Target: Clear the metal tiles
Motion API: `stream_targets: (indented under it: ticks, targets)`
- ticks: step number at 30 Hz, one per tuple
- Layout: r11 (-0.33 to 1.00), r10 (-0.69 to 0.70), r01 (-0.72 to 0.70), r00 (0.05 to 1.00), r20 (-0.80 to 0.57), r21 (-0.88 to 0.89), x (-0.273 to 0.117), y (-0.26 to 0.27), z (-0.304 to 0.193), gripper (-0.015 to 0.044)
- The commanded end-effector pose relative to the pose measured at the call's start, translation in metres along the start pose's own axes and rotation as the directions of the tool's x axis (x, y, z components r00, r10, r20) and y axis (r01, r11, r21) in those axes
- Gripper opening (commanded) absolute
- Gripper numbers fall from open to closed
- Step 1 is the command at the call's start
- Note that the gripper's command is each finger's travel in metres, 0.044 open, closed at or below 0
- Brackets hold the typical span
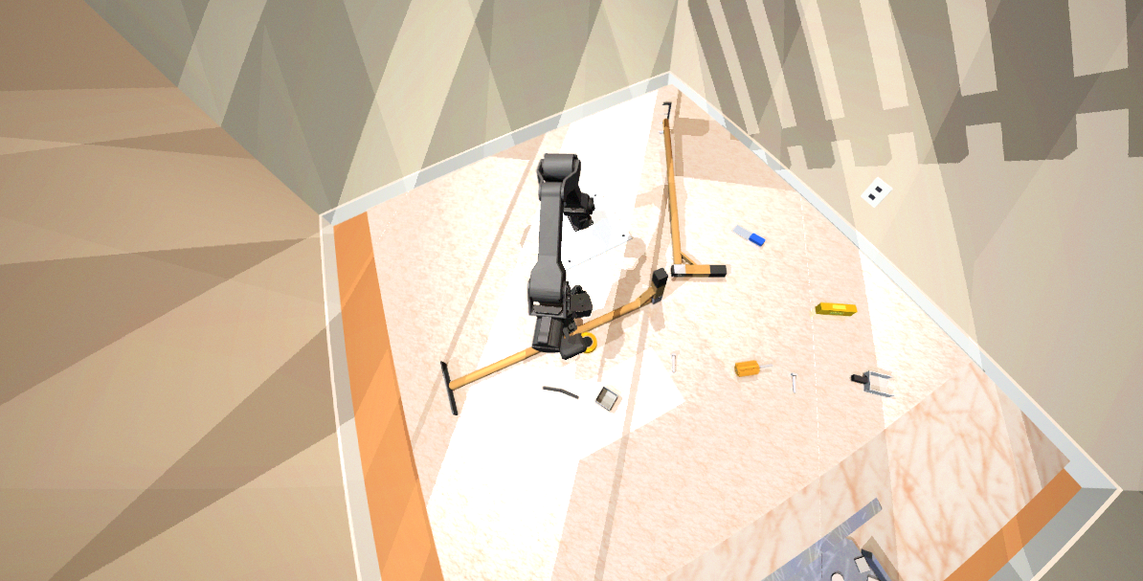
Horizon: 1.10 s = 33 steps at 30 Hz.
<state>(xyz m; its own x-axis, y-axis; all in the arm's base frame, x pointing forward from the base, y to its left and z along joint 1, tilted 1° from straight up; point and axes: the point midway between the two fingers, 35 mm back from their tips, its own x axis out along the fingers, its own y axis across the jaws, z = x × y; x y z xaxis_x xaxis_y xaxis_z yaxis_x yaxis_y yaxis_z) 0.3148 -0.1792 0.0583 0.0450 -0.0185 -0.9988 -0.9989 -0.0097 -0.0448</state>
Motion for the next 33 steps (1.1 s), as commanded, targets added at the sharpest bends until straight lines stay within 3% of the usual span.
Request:
stream_targets:
  ticks: [1, 33]
  targets:
    - [1.000, -0.002, 0.002, 1.000, 0.000, 0.005, 0.001, -0.006, -0.001, 0.0000]
    - [1.000, -0.004, 0.004, 1.000, 0.001, 0.005, 0.001, -0.038, 0.000, 0.0000]
